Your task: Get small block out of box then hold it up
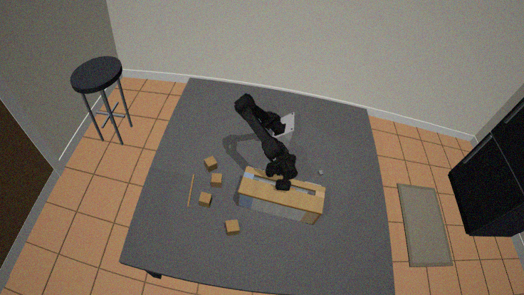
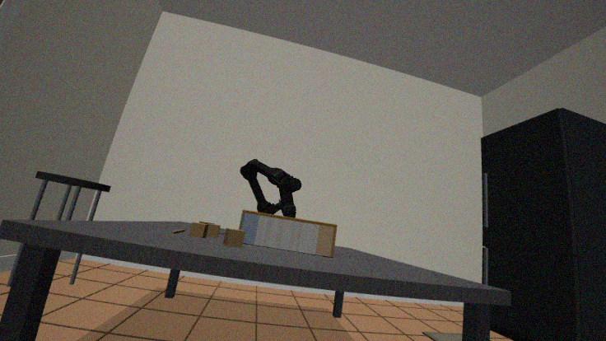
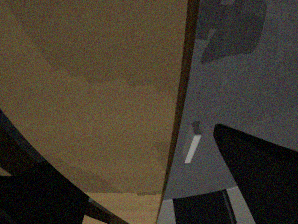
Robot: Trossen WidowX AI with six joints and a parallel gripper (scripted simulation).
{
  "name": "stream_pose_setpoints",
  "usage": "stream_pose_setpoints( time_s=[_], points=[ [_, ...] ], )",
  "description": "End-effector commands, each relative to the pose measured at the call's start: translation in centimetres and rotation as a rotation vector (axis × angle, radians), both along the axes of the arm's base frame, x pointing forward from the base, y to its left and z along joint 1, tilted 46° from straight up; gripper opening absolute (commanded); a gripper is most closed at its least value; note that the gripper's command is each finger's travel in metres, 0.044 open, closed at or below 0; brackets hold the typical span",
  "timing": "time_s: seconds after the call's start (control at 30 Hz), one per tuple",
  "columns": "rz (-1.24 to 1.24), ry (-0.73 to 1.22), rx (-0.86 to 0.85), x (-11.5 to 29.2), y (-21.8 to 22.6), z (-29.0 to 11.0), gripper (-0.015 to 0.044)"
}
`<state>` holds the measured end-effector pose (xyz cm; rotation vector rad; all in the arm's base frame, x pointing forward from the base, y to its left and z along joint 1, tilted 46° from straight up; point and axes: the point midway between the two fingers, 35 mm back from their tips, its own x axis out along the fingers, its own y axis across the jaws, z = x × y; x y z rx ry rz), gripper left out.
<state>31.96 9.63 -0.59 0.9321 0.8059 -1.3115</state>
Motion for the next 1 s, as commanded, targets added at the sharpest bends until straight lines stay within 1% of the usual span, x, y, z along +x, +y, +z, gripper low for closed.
stream_pose_setpoints(
  time_s=[0.0, 0.97],
  points=[
    [-0.001, 0.002, 0.006, 0.1, 0.8, -0.8, 0.0400],
    [-0.001, 0.001, 0.009, 0.5, 5.2, -5.0, 0.0400]
  ],
)
